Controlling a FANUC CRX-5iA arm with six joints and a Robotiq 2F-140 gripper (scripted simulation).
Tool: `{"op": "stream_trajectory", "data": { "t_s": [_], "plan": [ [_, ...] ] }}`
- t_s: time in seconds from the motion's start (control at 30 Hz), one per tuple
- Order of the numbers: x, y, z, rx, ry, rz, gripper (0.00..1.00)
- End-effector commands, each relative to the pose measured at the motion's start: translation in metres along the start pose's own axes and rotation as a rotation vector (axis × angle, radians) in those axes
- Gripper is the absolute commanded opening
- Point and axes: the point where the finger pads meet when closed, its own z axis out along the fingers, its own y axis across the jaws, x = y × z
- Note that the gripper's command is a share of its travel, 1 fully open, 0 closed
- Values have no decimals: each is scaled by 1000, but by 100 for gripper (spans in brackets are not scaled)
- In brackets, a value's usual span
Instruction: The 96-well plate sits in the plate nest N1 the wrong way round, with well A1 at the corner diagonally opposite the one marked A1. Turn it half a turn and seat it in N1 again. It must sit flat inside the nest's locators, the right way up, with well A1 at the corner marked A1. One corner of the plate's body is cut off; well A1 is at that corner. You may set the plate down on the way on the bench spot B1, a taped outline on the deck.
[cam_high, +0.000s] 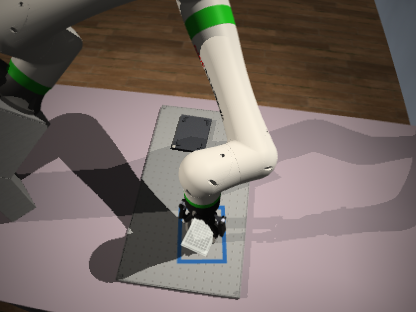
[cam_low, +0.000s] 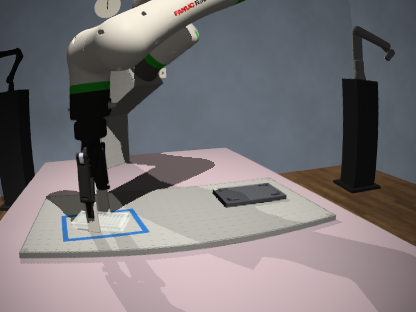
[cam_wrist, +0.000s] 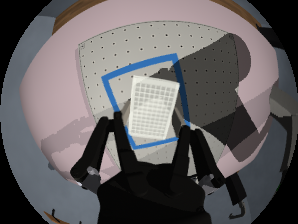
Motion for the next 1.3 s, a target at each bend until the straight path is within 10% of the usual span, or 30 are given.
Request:
{"op": "stream_trajectory", "data": {
  "t_s": [0.0, 1.27],
  "plan": [
    [0, 0, 0, 0, 0, 0, 0],
    [0, 0, -45, 0, 0, 0, 0]
  ]
}}
